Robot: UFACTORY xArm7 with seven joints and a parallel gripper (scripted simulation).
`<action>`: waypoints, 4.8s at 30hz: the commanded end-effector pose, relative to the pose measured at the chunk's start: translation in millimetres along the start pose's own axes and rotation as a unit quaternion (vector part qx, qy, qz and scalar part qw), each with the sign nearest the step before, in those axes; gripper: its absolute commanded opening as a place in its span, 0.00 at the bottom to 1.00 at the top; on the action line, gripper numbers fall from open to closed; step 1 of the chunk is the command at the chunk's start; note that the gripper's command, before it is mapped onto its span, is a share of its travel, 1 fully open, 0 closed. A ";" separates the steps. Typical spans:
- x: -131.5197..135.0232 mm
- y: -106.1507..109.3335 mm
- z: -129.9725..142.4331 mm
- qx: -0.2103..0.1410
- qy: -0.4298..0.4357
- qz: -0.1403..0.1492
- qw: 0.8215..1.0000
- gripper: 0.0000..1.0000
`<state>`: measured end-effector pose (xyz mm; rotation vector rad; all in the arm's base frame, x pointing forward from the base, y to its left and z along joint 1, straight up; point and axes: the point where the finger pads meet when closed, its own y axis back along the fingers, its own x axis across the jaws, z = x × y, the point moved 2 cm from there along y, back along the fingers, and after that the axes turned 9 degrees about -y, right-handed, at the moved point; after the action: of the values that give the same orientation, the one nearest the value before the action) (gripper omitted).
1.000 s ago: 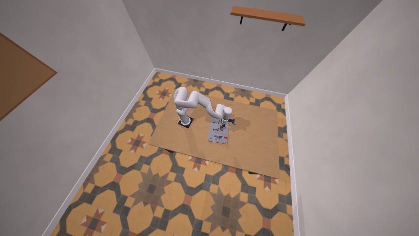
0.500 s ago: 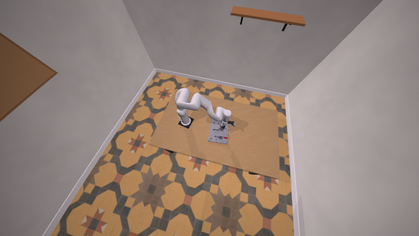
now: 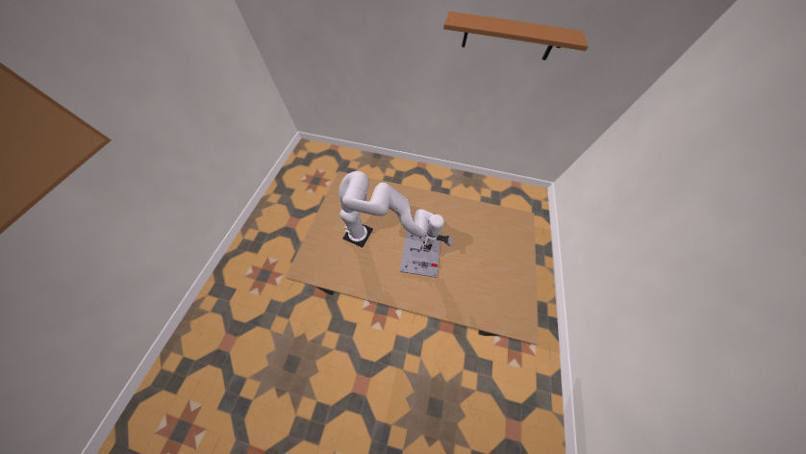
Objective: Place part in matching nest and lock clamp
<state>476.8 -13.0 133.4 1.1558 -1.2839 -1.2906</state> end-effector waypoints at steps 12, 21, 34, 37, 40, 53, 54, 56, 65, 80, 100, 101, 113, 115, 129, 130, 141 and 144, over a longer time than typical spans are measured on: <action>-0.1 -1.2 -1.1 0.002 0.000 0.000 1.000 0.47; -0.1 -1.4 -1.1 0.002 0.000 0.000 1.000 0.47; -0.1 -21.1 -2.1 0.002 0.000 0.000 1.000 0.47; -0.2 -28.5 -2.5 0.002 0.000 0.000 1.000 0.47; -0.2 -33.7 -2.7 0.002 0.000 0.000 1.000 0.47; -0.2 -35.9 -2.8 0.002 0.000 0.000 1.000 0.47; -0.2 -35.9 -2.8 0.002 0.000 0.000 1.000 0.47; -0.2 -35.9 -2.8 0.002 0.000 0.000 1.000 0.47; -0.2 -35.9 -2.8 0.002 0.000 0.000 1.000 0.00; -0.2 -35.9 -2.8 0.002 0.000 0.000 1.000 0.00; -0.2 -35.9 -2.9 0.002 0.000 0.000 1.000 0.00; -0.2 -35.9 -2.9 0.002 0.000 0.000 1.000 0.00; -0.6 -35.8 -5.4 0.002 0.000 0.000 1.000 0.00; -0.7 -35.8 -5.8 0.002 0.000 0.000 1.000 0.00; -2.0 -36.0 -14.1 0.002 0.000 0.000 1.000 0.00; -2.1 -36.1 -14.9 0.002 0.000 0.000 1.000 0.00; -3.5 -38.2 -23.6 0.002 0.000 0.000 1.000 0.00; -4.0 -39.6 -26.9 0.002 0.000 0.000 1.000 0.00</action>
<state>499.9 -11.9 92.8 1.1549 -1.2831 -1.2912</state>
